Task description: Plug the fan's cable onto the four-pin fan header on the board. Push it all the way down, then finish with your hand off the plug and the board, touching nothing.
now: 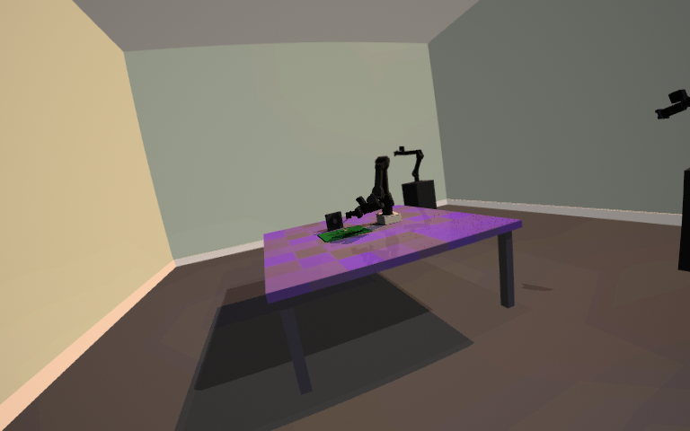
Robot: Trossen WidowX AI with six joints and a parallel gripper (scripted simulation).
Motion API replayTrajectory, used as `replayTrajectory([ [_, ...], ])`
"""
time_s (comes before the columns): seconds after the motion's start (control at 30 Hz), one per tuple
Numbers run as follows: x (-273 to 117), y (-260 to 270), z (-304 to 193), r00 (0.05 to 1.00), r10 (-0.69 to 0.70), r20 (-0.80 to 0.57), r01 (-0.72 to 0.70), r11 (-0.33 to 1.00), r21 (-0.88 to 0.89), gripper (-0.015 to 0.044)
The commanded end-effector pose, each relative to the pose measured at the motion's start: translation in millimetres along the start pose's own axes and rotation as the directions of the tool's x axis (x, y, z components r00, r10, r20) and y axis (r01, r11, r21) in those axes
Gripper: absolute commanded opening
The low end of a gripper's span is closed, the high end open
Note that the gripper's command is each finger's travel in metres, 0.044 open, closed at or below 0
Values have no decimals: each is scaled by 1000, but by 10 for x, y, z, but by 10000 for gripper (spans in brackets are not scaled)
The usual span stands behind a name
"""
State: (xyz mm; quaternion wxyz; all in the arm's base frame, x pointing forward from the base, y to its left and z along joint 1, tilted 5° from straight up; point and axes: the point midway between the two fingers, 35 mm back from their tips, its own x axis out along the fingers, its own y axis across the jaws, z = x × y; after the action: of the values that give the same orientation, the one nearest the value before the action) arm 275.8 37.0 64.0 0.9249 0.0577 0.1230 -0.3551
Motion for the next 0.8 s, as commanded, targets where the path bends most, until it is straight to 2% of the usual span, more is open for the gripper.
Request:
replayTrajectory([
  [0.0,1,19,40,1000,2,-8,-2,1000,0,0],
  [0.77,-6,-5,43,1000,-3,-6,3,1000,-3,0],
])
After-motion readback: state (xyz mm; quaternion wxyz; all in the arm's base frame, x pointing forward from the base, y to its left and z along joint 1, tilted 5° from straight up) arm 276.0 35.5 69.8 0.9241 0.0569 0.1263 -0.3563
